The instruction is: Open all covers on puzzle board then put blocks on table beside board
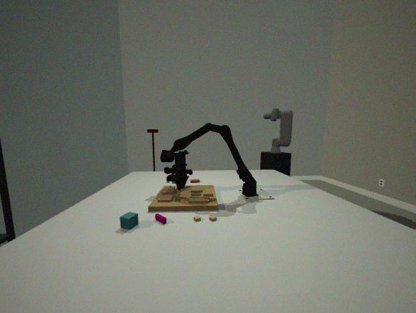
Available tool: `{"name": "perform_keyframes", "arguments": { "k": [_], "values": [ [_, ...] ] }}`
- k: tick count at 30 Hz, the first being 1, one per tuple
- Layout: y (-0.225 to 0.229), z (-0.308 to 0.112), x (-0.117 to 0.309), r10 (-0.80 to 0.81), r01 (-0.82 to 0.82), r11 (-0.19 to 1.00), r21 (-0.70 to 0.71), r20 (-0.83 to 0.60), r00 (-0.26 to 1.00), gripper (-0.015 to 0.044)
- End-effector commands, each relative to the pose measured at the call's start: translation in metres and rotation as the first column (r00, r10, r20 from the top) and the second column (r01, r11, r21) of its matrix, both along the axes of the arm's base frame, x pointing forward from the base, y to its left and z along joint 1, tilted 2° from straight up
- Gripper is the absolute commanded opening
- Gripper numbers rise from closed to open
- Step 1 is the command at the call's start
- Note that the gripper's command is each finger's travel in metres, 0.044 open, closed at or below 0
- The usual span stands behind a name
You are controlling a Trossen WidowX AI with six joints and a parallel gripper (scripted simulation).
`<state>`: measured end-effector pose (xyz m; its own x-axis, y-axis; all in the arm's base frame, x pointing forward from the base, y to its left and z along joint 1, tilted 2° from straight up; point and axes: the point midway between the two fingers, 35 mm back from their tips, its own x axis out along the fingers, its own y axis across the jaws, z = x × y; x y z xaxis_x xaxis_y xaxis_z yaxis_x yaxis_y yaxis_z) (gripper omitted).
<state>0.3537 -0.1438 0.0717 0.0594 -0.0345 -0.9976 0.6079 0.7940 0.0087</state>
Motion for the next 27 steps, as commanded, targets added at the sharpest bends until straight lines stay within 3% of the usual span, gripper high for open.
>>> {"name": "perform_keyframes", "arguments": {
  "k": [1, 8, 27],
  "values": [
    [0.0, 0.0, 0.0, 0.0, 0.0, 1.0, 0.0, 0.001, 1.0, 0.0124],
    [0.0, 0.0, 0.0, 0.0, 0.0, 1.0, 0.0, 0.001, 1.0, 0.008],
    [0.0, 0.019, 0.0, -0.002, 0.002, 1.0, 0.001, 0.001, 1.0, 0.008]
  ]
}}
